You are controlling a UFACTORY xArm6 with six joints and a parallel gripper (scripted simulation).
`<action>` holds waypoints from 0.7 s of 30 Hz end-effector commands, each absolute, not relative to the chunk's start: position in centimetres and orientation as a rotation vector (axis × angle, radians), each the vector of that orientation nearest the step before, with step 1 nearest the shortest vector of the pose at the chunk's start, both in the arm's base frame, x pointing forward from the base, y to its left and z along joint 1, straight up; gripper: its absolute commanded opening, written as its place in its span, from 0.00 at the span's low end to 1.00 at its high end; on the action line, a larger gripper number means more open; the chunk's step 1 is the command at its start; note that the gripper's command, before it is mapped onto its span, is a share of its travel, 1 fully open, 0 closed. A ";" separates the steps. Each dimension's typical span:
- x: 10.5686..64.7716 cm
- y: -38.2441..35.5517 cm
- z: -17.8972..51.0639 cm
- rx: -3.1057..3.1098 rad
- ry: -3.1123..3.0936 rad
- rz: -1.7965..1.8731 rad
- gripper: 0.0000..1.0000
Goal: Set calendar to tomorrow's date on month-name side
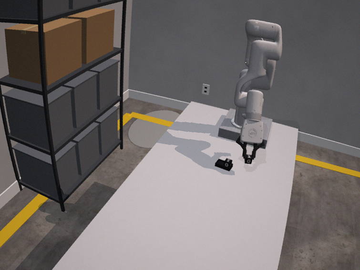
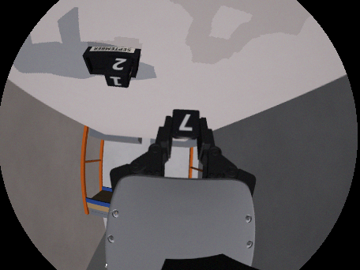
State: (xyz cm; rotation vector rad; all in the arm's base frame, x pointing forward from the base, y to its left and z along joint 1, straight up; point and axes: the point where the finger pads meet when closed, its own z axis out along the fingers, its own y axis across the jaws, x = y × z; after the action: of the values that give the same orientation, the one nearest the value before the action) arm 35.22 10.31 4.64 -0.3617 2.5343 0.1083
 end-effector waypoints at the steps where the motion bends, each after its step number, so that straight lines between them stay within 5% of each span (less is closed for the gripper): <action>1: 35.5 10.4 4.6 -0.366 2.567 0.105 0.27; 21: 35.7 10.4 5.1 -0.396 2.775 0.067 0.27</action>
State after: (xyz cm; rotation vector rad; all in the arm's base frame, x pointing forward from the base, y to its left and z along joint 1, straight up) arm 35.51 10.38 4.92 -0.3958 2.7723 0.0690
